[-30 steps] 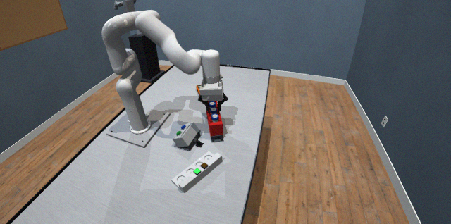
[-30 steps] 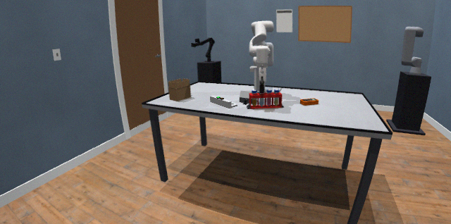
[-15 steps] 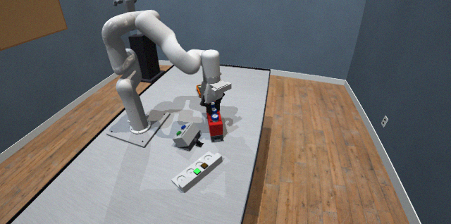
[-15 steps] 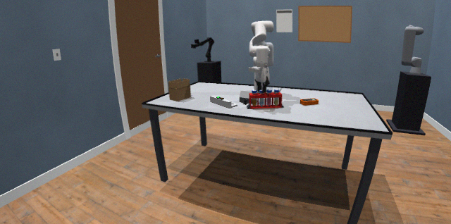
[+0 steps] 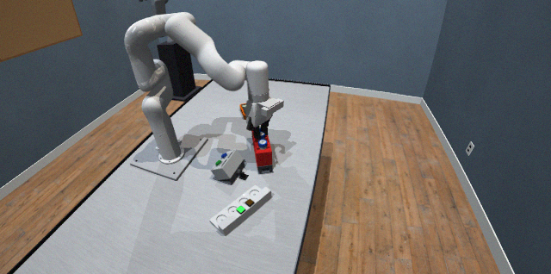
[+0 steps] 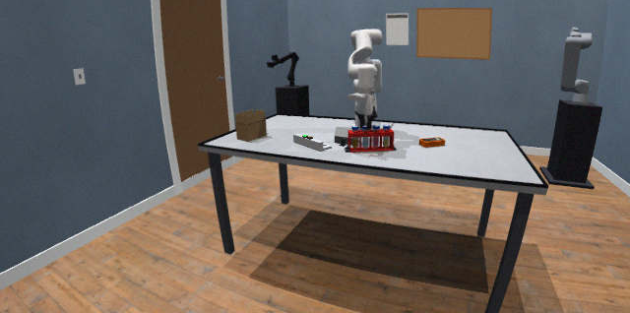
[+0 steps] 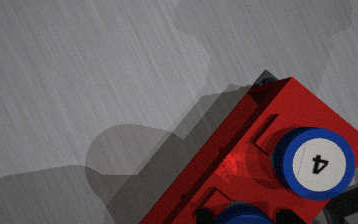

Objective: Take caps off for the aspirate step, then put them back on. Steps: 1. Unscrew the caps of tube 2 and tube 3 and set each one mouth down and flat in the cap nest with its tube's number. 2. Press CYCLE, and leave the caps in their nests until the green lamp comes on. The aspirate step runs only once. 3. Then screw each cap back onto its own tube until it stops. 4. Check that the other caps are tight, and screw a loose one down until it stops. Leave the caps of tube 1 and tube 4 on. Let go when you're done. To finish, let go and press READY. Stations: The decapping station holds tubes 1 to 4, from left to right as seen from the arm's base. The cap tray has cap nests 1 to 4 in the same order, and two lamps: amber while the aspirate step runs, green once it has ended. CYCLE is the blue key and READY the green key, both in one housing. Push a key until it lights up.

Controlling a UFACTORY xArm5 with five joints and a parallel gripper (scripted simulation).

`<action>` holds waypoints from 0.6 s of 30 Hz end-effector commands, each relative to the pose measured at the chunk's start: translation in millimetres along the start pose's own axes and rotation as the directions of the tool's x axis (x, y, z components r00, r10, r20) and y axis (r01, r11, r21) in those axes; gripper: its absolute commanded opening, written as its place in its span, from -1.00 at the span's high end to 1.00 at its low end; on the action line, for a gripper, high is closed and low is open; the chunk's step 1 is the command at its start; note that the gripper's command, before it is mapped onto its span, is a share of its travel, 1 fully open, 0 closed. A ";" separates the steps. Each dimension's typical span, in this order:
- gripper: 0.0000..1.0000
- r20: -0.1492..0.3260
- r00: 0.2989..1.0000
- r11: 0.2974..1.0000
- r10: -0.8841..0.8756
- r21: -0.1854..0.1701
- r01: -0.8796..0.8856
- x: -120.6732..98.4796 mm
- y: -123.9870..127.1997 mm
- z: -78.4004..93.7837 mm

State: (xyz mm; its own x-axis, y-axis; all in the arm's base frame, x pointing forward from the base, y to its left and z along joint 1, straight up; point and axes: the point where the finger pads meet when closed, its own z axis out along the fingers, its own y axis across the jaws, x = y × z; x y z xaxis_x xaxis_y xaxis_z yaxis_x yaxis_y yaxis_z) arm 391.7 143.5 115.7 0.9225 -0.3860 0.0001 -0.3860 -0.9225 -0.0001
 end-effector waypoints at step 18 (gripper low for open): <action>1.00 -0.001 0.826 0.826 0.564 0.004 -0.564 0.9 -0.8 -0.9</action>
State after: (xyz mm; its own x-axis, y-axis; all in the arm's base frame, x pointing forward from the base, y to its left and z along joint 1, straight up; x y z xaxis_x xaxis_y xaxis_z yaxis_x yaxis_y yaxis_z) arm 391.7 143.4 115.5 0.7123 -0.7018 0.0000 -0.7018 -0.7123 0.0000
